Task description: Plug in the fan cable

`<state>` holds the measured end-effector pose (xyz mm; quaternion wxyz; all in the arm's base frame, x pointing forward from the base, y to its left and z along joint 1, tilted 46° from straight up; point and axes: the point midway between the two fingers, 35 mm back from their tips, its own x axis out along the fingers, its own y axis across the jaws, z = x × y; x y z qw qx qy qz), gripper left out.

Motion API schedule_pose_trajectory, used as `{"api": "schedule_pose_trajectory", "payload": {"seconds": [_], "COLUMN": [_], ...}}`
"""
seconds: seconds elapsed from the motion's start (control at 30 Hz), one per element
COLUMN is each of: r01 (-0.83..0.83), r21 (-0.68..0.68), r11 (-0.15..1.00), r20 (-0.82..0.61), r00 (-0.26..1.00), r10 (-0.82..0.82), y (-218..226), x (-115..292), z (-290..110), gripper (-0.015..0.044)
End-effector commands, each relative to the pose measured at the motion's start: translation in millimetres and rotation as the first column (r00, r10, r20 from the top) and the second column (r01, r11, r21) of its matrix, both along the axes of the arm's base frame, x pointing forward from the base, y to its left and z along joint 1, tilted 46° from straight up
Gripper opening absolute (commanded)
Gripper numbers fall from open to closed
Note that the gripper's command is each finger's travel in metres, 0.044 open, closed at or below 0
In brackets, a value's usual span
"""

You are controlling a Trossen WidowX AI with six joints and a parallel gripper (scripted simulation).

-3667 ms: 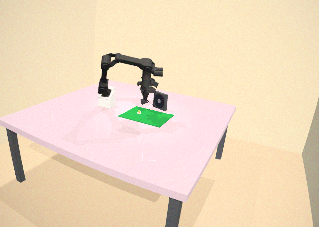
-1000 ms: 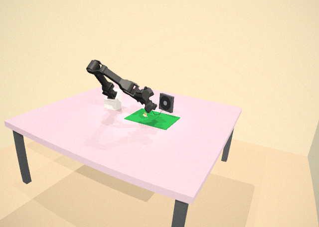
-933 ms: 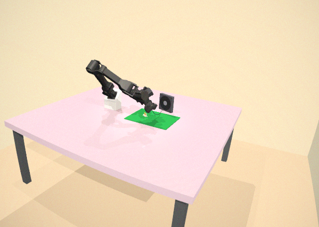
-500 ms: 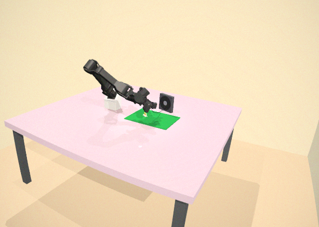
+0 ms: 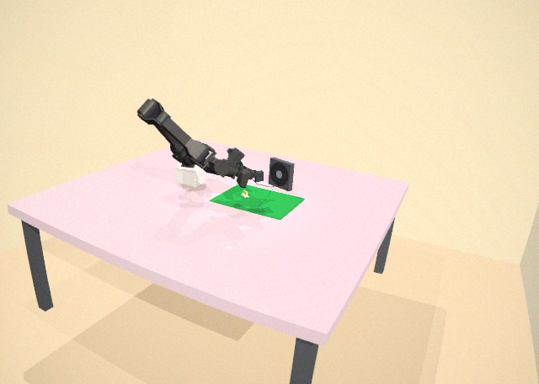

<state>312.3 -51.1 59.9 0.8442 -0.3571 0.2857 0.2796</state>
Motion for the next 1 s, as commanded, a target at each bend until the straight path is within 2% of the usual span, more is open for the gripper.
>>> {"api": "schedule_pose_trajectory", "payload": {"seconds": [0.0,0.97], "r01": [-0.035,-0.032], "r21": [-0.01,-0.004], "r11": [0.999,0.999], "r20": [0.073,0.055], "r00": [0.997,0.998], "r10": [0.036,0.032], "y": [0.5,7.0], "x": [-4.1,-3.4], "z": [6.9,9.1], "gripper": [0.0,0.0]}}
